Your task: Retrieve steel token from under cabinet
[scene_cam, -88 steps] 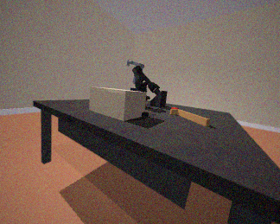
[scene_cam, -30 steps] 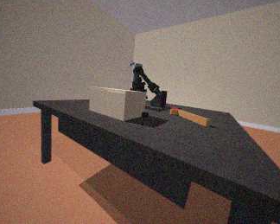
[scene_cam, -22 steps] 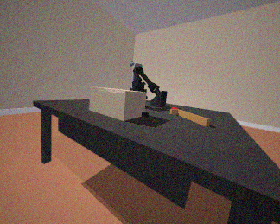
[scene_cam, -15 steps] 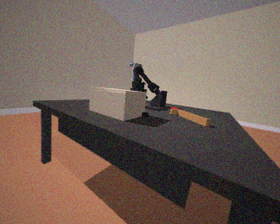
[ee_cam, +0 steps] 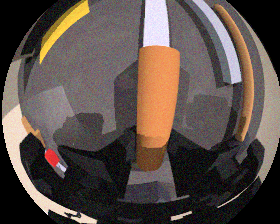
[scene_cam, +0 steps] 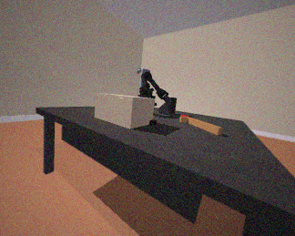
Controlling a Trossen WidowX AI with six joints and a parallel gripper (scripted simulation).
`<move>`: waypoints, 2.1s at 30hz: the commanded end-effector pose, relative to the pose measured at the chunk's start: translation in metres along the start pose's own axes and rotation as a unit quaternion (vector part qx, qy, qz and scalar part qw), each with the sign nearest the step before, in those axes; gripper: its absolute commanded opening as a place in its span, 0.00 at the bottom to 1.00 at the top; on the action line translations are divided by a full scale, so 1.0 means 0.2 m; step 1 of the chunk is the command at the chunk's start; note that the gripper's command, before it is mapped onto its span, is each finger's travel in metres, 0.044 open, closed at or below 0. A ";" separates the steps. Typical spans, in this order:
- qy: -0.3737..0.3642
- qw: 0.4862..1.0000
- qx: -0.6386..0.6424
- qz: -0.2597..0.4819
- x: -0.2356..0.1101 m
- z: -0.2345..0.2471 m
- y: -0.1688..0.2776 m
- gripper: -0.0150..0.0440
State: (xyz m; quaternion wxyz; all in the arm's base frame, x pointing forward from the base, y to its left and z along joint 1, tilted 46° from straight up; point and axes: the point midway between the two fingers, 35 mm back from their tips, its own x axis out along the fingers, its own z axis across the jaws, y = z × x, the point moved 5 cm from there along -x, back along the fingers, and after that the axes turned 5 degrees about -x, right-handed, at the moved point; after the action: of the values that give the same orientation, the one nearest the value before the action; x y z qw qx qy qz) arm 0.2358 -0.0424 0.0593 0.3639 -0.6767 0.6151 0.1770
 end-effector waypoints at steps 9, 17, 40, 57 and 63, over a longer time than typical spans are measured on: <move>-0.001 0.999 -0.049 -0.002 -0.01 0.00 0.00 0.25; -0.001 0.997 -0.080 -0.002 -0.01 0.00 0.00 0.25; -0.001 0.986 -0.169 -0.002 -0.01 -0.01 0.00 0.25; 0.000 0.981 -0.193 0.000 0.00 -0.01 0.00 0.57; 0.000 0.981 -0.195 -0.001 0.00 -0.01 0.00 0.64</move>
State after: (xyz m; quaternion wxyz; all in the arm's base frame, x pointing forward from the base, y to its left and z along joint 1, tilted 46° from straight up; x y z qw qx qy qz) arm 0.2350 -0.0431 0.0600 0.2246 -0.7350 0.5685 0.2937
